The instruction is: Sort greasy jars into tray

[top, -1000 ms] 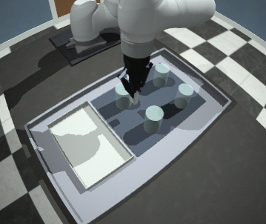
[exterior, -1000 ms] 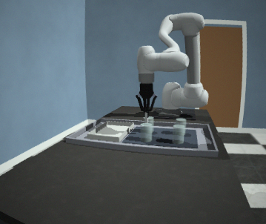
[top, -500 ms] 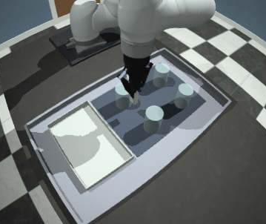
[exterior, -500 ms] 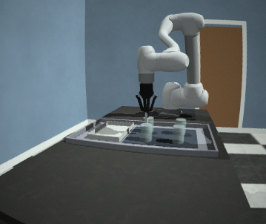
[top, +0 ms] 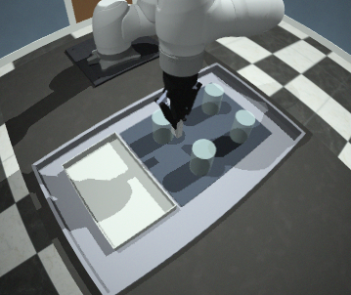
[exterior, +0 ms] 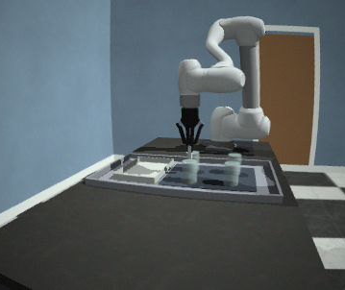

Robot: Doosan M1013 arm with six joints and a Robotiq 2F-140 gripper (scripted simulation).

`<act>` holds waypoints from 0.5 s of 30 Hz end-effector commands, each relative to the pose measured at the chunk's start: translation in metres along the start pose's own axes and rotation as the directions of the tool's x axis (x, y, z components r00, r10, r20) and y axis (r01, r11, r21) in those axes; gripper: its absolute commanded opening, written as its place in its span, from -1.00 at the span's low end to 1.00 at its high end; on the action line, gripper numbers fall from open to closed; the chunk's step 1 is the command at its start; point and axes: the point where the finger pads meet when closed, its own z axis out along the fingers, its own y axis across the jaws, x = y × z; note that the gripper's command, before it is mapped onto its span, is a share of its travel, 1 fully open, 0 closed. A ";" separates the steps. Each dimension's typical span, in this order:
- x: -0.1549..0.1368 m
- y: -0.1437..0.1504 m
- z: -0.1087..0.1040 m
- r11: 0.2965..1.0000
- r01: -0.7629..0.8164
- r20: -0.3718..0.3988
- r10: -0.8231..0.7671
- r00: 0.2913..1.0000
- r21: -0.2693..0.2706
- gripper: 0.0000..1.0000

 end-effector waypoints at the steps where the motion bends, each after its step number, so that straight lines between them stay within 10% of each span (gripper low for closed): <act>1: 0.000 0.000 0.000 1.000 0.000 0.000 0.000 1.000 0.000 -1.00; 15: 0.000 0.000 -0.015 1.000 0.000 0.000 0.000 1.000 0.000 -1.00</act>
